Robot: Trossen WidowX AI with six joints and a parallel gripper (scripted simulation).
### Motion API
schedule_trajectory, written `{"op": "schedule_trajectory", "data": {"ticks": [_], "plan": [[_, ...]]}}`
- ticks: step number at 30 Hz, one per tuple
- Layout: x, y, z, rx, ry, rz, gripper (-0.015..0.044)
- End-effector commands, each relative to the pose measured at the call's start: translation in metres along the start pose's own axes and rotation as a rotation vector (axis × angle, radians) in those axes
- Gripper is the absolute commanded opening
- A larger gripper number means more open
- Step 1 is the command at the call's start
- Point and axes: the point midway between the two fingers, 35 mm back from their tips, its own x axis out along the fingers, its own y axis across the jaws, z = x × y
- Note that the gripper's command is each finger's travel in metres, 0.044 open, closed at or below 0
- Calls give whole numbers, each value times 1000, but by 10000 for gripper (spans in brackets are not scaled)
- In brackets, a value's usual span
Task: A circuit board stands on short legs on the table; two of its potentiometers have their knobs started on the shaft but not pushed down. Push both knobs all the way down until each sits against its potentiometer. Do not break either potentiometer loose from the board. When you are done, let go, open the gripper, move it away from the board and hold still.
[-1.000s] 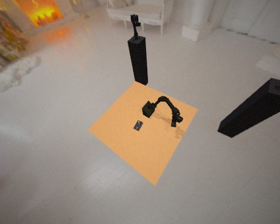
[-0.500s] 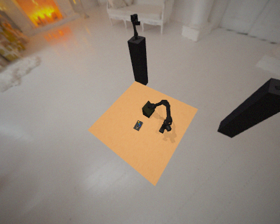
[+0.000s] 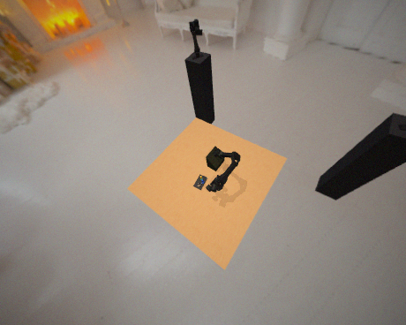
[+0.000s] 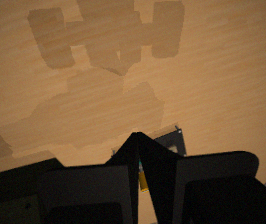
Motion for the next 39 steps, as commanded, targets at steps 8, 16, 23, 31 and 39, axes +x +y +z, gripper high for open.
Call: {"op": "schedule_trajectory", "data": {"ticks": [8, 16, 23, 31, 39], "plan": [[20, -24, -112, 232, -107, 101, 0], [30, -20, -186, 340, -256, 117, 0], [47, -19, -181, 340, -257, 117, 0], [51, -19, -180, 340, -257, 118, 0], [62, -18, -177, 340, -258, 118, 0]]}}
